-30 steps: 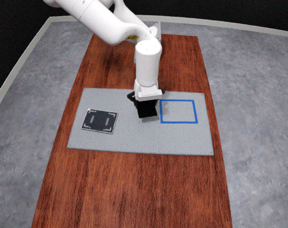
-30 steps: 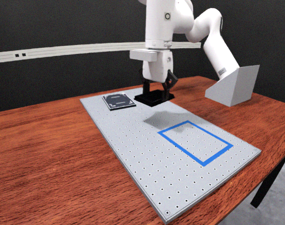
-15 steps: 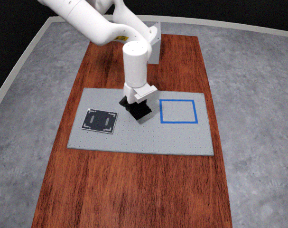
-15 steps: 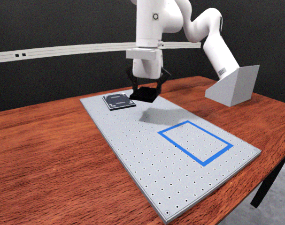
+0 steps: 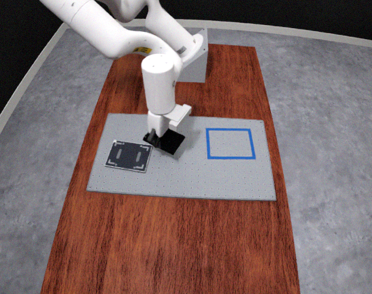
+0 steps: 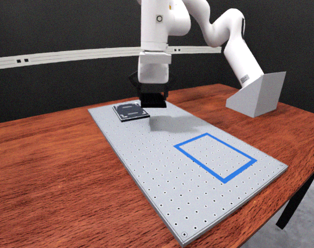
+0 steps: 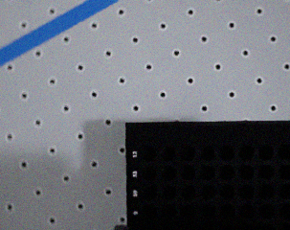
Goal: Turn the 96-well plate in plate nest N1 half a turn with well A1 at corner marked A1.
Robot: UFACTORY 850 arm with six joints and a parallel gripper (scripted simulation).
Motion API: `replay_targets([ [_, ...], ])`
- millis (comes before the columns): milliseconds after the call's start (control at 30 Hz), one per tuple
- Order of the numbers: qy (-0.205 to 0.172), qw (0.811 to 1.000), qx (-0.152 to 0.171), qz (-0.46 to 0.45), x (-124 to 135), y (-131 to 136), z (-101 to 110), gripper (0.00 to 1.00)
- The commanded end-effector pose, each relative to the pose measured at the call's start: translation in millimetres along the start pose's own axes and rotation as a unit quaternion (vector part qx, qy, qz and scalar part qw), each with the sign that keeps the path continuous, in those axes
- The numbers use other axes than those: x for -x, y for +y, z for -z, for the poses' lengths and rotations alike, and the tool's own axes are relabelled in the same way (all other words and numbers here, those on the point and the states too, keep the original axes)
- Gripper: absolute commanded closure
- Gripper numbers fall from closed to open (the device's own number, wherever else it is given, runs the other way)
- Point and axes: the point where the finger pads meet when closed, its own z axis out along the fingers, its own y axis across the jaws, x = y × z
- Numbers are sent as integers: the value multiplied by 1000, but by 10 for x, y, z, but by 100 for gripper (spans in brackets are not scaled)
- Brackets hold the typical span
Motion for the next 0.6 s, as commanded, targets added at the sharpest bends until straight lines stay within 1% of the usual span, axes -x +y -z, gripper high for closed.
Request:
replay_targets([
  [0,0,994,-13,108,154,131,13,100],
  [133,1,986,-13,166,259,213,15,100],
  [567,1,986,-13,166,549,438,21,100],
])
